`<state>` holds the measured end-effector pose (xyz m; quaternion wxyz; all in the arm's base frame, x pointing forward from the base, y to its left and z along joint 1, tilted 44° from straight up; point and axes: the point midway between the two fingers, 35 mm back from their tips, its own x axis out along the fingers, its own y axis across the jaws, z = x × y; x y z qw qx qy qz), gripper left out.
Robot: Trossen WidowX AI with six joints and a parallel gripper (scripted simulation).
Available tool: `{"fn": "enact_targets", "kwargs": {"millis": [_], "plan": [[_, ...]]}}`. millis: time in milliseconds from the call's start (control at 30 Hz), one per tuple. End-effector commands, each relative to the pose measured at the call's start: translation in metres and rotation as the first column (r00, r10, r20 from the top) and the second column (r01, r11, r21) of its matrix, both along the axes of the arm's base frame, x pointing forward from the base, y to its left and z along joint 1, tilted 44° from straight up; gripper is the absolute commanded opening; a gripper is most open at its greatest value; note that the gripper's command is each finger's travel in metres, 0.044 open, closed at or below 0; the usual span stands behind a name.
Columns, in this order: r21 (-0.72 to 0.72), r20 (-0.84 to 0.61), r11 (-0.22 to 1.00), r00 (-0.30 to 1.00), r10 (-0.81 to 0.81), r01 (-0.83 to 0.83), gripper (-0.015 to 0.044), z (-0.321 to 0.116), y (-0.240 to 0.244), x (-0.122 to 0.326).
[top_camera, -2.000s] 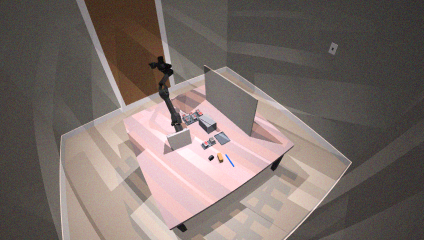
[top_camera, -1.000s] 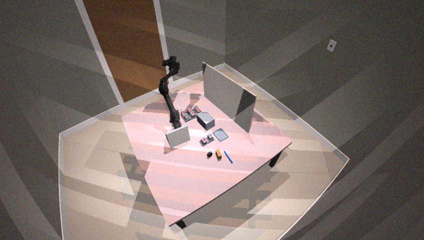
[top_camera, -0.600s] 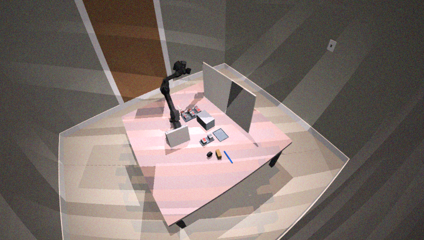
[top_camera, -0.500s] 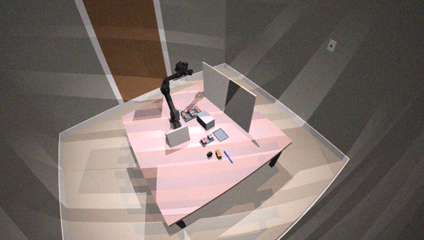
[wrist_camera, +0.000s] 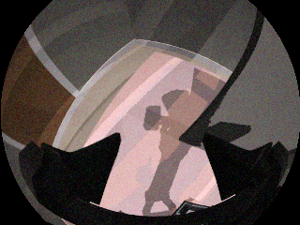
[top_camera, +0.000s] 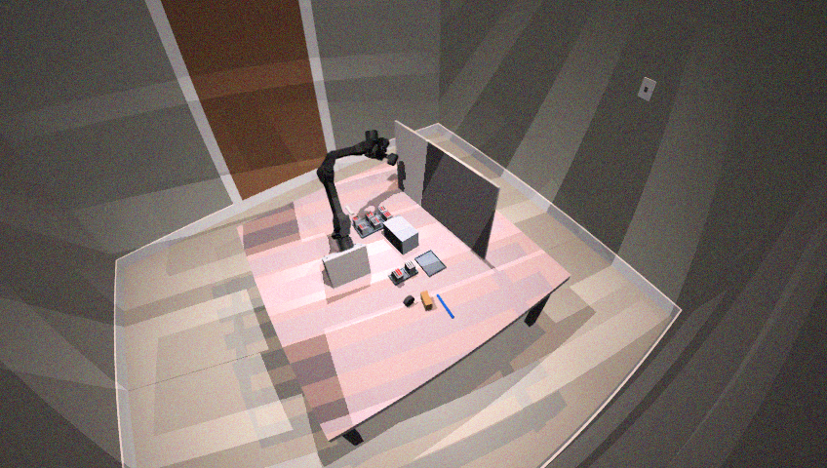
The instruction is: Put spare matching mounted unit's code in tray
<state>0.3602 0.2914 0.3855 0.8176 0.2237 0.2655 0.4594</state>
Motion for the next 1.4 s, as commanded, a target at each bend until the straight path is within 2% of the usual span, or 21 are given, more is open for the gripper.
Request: {"fn": "enact_targets", "kwargs": {"millis": [0,167,300,600,833,1000,1367], "plan": [[-0.165,-0.082,0.985,0.995,-0.057,0.043,0.0440,-0.055,-0.022,0.014],[-0.346,-0.183,0.937,0.976,-0.115,0.046,0.0440,-0.116,-0.058,0.023],[-0.432,-0.243,0.902,0.959,-0.143,0.025,0.0440,-0.147,-0.086,0.028],[-0.520,-0.345,0.853,0.924,-0.167,-0.040,0.0440,-0.195,-0.150,0.040],[-0.502,-0.505,0.845,0.855,-0.114,-0.184,0.0440,-0.239,-0.216,0.033],[-0.333,-0.648,0.898,0.761,0.002,-0.286,0.0440,-0.271,-0.274,0.014],[-0.324,-0.652,0.901,0.758,0.008,-0.288,0.0440,-0.272,-0.276,0.014]]}}
